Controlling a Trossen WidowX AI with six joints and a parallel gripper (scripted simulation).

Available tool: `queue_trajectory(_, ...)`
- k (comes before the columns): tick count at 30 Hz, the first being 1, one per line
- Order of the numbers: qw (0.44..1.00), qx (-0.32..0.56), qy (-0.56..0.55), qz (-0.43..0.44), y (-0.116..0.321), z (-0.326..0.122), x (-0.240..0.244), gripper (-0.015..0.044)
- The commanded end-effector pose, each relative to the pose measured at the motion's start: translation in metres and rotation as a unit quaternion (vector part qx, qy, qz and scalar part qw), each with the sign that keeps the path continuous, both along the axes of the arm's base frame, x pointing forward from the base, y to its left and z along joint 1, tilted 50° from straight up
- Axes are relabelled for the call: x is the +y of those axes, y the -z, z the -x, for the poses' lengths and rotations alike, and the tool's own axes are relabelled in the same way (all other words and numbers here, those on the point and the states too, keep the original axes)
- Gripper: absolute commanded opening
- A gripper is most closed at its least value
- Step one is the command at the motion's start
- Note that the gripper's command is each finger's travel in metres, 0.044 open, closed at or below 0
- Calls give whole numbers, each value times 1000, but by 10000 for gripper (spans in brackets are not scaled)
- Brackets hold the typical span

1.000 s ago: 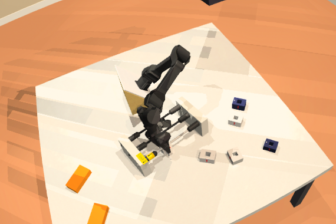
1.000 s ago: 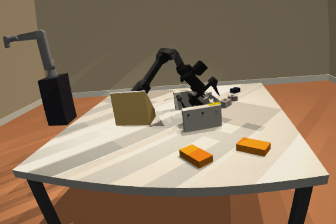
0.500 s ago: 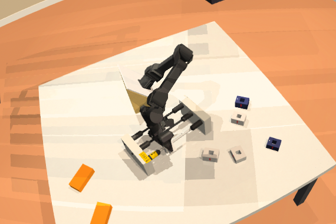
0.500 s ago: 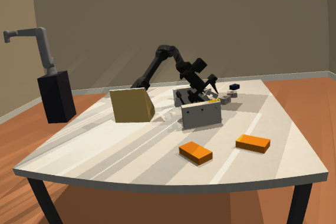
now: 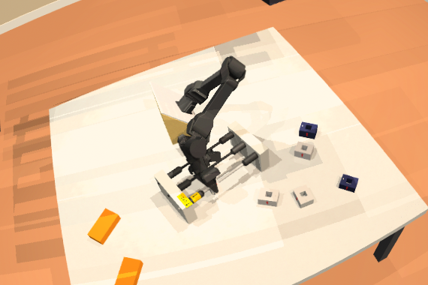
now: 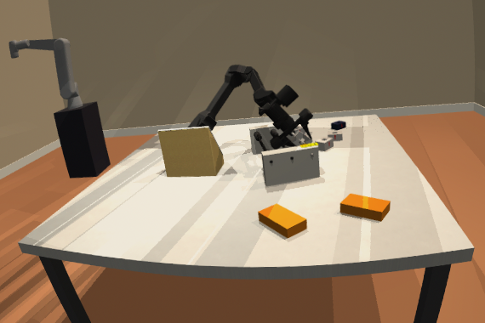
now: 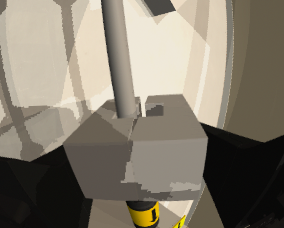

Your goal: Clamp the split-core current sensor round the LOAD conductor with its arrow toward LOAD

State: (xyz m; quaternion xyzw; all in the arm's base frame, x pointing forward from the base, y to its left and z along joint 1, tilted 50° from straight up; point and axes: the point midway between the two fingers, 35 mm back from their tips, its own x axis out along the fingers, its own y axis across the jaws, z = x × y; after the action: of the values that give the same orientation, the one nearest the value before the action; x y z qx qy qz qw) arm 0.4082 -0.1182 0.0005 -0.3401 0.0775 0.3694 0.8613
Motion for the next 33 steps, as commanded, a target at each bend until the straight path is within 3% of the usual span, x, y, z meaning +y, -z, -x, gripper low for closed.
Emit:
queue_trajectory(1, 1000, -10, 3, 8, -5, -4, -5, 253)
queue_trajectory(4, 1000, -10, 3, 8, -5, -4, -5, 233)
queue_trajectory(13, 1000, -10, 3, 8, -5, -4, -5, 0)
queue_trajectory(33, 1000, -10, 3, 8, -5, -4, -5, 0)
